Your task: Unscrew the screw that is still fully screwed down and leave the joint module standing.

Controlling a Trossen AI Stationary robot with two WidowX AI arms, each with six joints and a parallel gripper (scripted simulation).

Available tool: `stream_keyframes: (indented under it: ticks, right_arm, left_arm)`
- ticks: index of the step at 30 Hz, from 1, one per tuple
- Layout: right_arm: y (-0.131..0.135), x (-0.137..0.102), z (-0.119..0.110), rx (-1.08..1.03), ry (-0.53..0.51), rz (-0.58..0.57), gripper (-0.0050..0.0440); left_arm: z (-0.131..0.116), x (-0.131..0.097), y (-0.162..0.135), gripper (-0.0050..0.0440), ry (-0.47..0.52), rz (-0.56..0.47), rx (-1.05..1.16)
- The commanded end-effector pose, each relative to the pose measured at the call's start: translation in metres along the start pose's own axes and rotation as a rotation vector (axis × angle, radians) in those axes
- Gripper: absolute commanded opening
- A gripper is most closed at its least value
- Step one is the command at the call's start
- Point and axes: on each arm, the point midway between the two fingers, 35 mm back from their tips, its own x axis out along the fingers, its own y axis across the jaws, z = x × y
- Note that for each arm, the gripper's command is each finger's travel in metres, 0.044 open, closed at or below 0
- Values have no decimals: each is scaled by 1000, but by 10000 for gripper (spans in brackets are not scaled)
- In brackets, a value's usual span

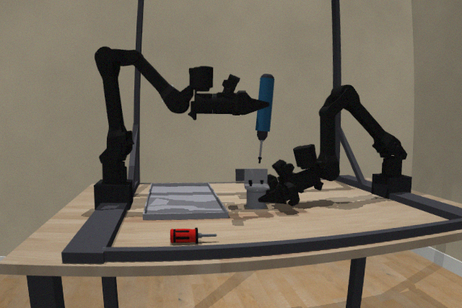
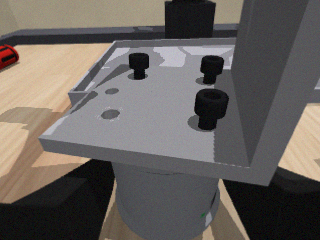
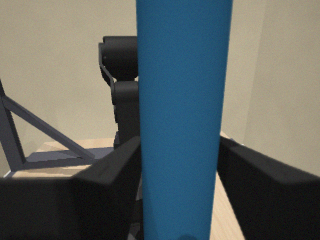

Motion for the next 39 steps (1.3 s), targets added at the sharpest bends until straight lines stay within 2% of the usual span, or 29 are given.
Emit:
stream_keyframes:
  ticks: [1, 11, 16, 18, 28, 36, 39]
  right_arm:
    - [0, 1, 41, -4, -100, 1, 163]
    - [0, 1, 41, -4, -100, 1, 163]
    - [0, 1, 41, -4, -100, 1, 163]
    - [1, -2, 49, -5, -112, 1, 163]
    - [1, -5, 66, -5, -112, 1, 163]
    - [1, -6, 78, -5, -112, 1, 163]
    - [1, -2, 74, -5, -105, 1, 163]
  left_arm:
    - [17, 2, 0, 240, -40, 0, 0]
    - [17, 2, 0, 240, -40, 0, 0]
    - [17, 2, 0, 360, -40, 0, 0]
    - [18, -1, 0, 400, -42, 1, -1]
    - [20, -18, 0, 400, -48, 1, -1]
    - [17, -59, 0, 400, -44, 2, -1]
    - [17, -60, 0, 400, -44, 2, -1]
